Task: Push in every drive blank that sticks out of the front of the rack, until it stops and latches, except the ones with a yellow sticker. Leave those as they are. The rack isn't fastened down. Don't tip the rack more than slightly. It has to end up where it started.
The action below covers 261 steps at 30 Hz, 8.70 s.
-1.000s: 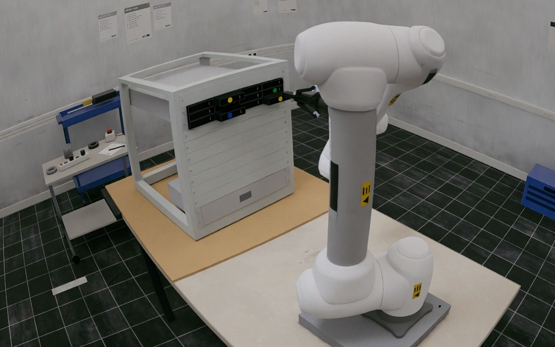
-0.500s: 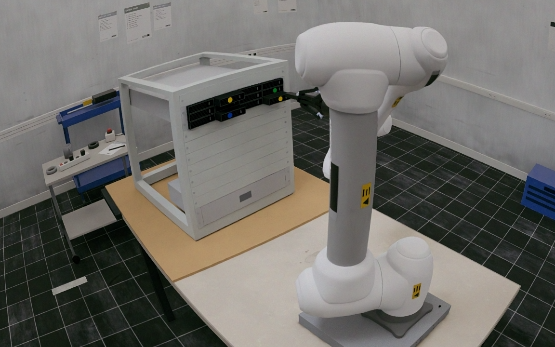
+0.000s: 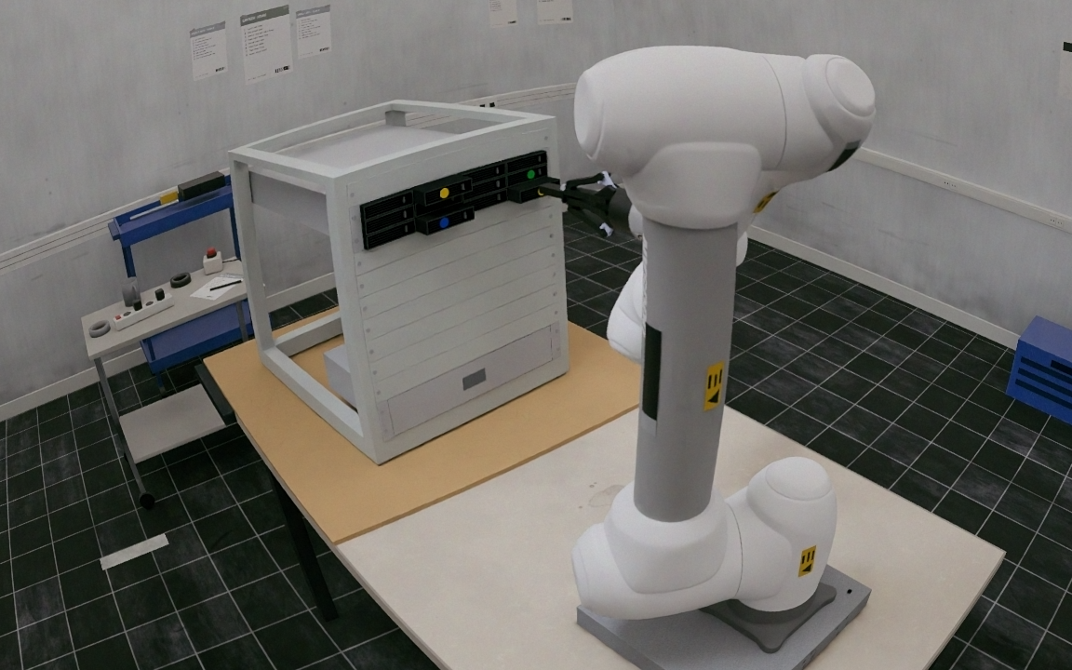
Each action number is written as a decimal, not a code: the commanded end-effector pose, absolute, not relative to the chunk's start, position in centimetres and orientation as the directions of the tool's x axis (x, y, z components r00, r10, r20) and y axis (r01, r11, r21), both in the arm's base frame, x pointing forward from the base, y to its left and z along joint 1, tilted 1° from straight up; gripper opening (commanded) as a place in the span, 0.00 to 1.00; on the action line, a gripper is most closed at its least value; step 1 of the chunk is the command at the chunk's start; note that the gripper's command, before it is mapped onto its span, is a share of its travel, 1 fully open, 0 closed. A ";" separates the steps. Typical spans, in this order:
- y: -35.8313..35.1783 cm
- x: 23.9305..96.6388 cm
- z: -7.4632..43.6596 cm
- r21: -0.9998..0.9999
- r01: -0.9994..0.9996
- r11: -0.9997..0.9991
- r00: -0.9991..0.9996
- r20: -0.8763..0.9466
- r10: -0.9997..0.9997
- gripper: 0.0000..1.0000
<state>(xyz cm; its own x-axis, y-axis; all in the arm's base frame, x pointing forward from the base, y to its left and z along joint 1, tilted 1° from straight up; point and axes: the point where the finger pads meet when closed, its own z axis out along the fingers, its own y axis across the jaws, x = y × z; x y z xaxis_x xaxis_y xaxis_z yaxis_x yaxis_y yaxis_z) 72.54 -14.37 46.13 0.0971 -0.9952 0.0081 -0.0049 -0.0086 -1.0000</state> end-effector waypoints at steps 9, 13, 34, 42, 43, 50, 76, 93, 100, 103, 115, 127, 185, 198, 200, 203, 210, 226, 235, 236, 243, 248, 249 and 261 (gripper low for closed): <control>-9.7 72.1 45.6 -1.000 -0.003 -0.009 0.096 0.009 -0.995 0.10; -7.3 71.9 45.2 -1.000 -0.003 -0.009 0.096 0.009 -0.995 0.10; 2.0 70.9 43.9 -1.000 -0.003 -0.009 0.096 0.008 -0.995 0.10; 3.6 70.8 43.7 -1.000 -0.003 -0.009 0.096 0.008 -0.995 0.10; 3.6 70.8 43.7 -1.000 -0.003 -0.009 0.096 0.008 -0.995 0.10; 4.0 70.7 43.7 -1.000 -0.003 -0.009 0.096 0.008 -0.995 0.10; 4.4 74.7 43.6 -1.000 -0.003 -0.009 0.096 0.008 -0.995 0.10; 4.4 74.7 43.6 -1.000 -0.003 -0.009 0.096 0.008 -0.995 0.10; 4.4 74.7 43.6 -1.000 -0.003 -0.009 0.096 0.008 -0.995 0.10; 4.4 74.7 43.6 -1.000 -0.003 -0.009 0.096 0.008 -0.995 0.10; 4.5 75.6 43.6 -1.000 -0.003 -0.009 0.096 0.008 -0.995 0.10; 4.6 76.2 43.6 -1.000 -0.003 -0.009 0.096 0.008 -0.995 0.10; 4.8 78.2 43.6 -1.000 -0.003 -0.009 0.096 0.008 -0.995 0.10; 4.8 78.4 43.6 -1.000 -0.003 -0.009 0.096 0.008 -0.995 0.10; 4.8 78.5 43.6 -1.000 -0.003 -0.009 0.096 0.008 -0.995 0.10; 4.8 78.5 43.6 -1.000 -0.003 -0.009 0.096 0.008 -0.995 0.10; 4.8 78.5 43.6 -1.000 -0.003 -0.009 0.096 0.008 -0.995 0.10; 4.8 78.8 43.6 -1.000 -0.003 -0.009 0.096 0.008 -0.995 0.10; 4.9 79.0 43.6 -1.000 -0.003 -0.009 0.096 0.008 -0.995 0.10; 4.9 79.0 43.6 -1.000 -0.003 -0.009 0.096 0.008 -0.995 0.10; 4.9 79.0 43.6 -1.000 -0.003 -0.009 0.096 0.008 -0.995 0.10; 4.9 79.0 43.6 -1.000 -0.003 -0.009 0.096 0.008 -0.995 0.10; 4.9 79.0 43.6 -1.000 -0.003 -0.009 0.096 0.008 -0.995 0.10; 4.9 79.0 43.6 -1.000 -0.003 -0.009 0.096 0.008 -0.995 0.10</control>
<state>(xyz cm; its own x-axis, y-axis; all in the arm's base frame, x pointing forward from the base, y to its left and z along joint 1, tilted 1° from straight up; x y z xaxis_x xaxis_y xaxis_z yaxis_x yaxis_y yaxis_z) 78.95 4.86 43.53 0.0965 -0.9953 0.0088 -0.0045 -0.0092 -0.9999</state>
